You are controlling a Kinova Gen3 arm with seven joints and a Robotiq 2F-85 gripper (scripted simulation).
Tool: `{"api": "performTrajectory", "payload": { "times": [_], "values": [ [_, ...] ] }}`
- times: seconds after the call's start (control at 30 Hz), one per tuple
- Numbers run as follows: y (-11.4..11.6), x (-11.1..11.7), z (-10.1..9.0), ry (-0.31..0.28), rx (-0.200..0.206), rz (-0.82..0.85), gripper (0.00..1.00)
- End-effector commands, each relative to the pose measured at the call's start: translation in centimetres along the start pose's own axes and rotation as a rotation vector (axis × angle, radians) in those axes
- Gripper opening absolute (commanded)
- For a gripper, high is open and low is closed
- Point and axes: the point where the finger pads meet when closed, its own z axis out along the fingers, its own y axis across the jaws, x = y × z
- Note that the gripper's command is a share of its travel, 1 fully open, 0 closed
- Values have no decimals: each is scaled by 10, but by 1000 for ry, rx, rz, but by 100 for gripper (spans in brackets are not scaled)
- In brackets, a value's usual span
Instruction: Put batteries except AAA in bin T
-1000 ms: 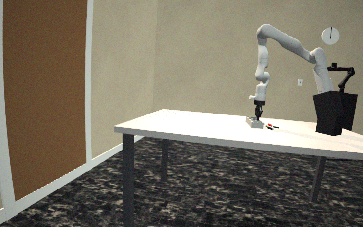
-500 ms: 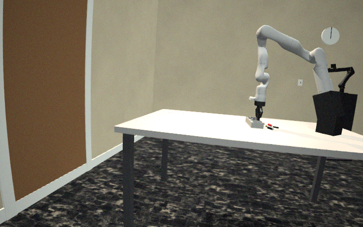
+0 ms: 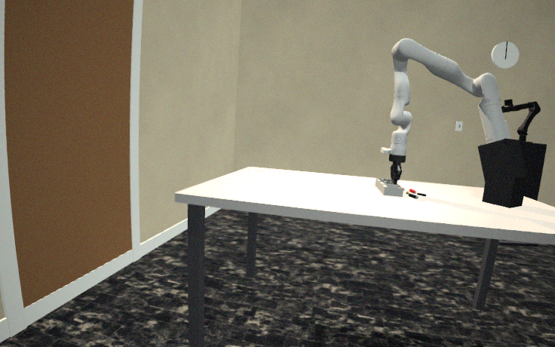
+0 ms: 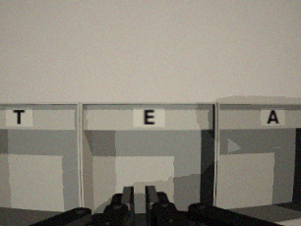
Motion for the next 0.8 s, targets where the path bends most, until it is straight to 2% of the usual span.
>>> {"api": "performTrajectory", "payload": {
  "times": [0.0,0.77],
  "values": [
    [0,1,-1,1,0,0,9],
    [0,1,-3,1,0,0,9]
  ]
}}
